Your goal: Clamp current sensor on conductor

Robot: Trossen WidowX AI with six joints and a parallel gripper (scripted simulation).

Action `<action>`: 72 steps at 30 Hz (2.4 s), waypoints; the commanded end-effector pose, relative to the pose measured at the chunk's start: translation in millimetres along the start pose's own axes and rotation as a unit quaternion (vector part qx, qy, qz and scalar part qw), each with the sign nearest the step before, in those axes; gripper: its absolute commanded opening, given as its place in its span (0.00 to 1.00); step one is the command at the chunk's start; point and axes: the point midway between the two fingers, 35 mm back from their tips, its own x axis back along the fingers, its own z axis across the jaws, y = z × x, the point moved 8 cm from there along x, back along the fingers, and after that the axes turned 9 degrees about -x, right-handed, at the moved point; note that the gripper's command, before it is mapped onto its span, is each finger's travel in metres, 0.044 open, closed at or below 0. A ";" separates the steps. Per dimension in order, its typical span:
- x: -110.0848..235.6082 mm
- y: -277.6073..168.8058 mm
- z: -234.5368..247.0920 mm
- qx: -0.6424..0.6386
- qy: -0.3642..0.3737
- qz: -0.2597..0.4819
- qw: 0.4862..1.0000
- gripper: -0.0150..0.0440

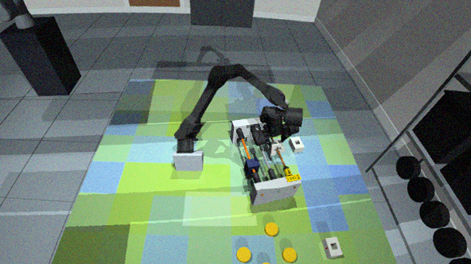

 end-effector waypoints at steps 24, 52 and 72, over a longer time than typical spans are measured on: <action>-6.5 0.1 0.3 0.000 0.000 0.000 1.000 0.25; -6.7 0.2 -1.3 0.000 0.005 0.001 1.000 0.25; -13.6 4.9 -29.2 -0.002 0.103 0.015 0.995 0.25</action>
